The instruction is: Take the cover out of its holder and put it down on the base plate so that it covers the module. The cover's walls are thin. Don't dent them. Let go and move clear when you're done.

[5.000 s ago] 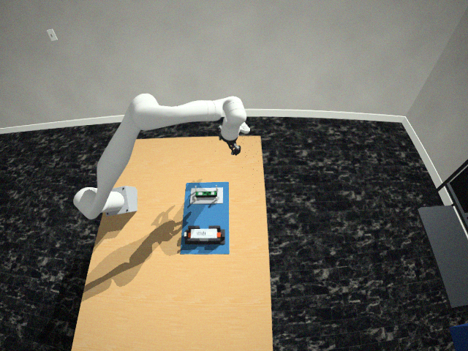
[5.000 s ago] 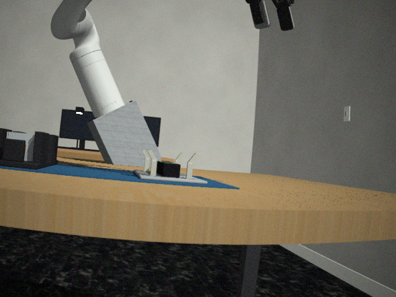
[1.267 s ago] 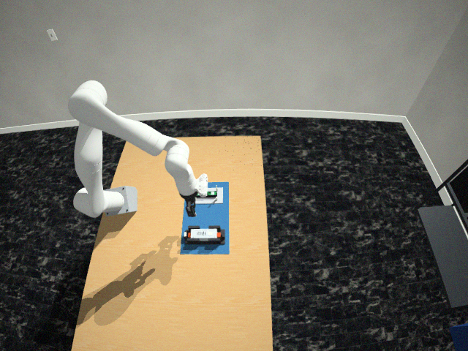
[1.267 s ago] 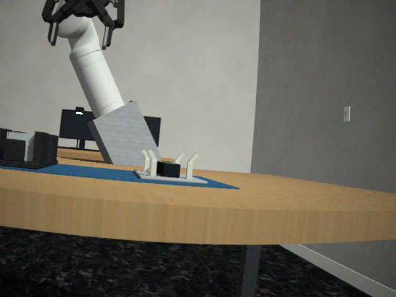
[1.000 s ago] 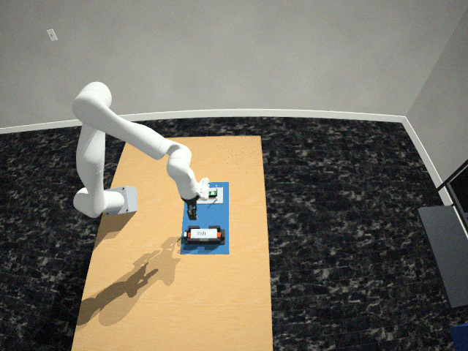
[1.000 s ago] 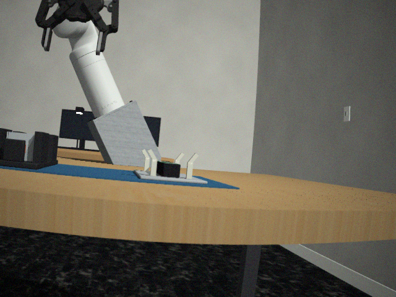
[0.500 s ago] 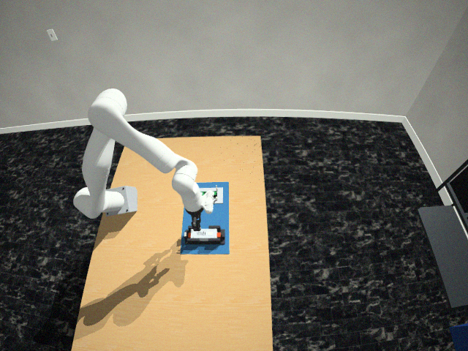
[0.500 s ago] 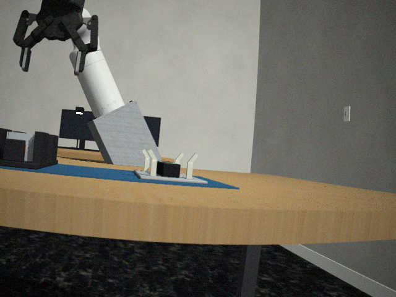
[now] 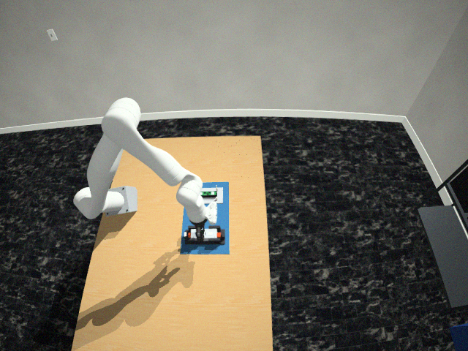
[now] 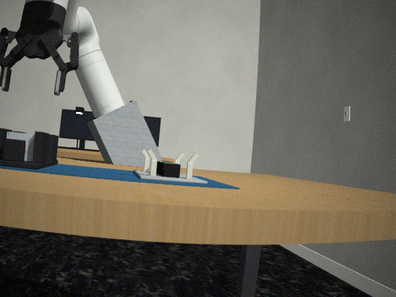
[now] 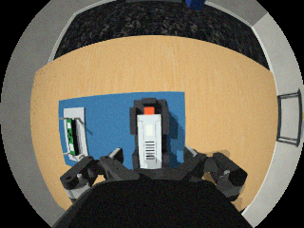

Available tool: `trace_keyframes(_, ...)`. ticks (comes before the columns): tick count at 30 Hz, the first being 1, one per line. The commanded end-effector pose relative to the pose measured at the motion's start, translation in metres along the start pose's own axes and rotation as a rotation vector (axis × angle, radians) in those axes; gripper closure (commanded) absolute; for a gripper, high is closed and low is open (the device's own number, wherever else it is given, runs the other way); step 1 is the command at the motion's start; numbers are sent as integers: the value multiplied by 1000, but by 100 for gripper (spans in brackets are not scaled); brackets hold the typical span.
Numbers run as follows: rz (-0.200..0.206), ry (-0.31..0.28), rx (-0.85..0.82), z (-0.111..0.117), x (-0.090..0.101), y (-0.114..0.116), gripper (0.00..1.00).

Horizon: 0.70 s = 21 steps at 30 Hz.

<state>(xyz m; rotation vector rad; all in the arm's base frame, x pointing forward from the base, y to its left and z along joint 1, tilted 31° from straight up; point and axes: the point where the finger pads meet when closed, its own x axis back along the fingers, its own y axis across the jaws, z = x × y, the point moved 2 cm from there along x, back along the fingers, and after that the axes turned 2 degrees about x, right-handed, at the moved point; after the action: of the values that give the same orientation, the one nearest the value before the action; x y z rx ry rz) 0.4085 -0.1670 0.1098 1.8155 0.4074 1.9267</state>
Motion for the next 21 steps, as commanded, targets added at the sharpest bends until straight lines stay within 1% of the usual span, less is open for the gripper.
trace_keyframes(1, -2, -4, -7, -1, -2, 3, 0)
trace_keyframes(11, -2, -4, -7, -3, 4, -1, 0)
trace_keyframes(21, -2, -5, -7, -3, 5, -2, 0)
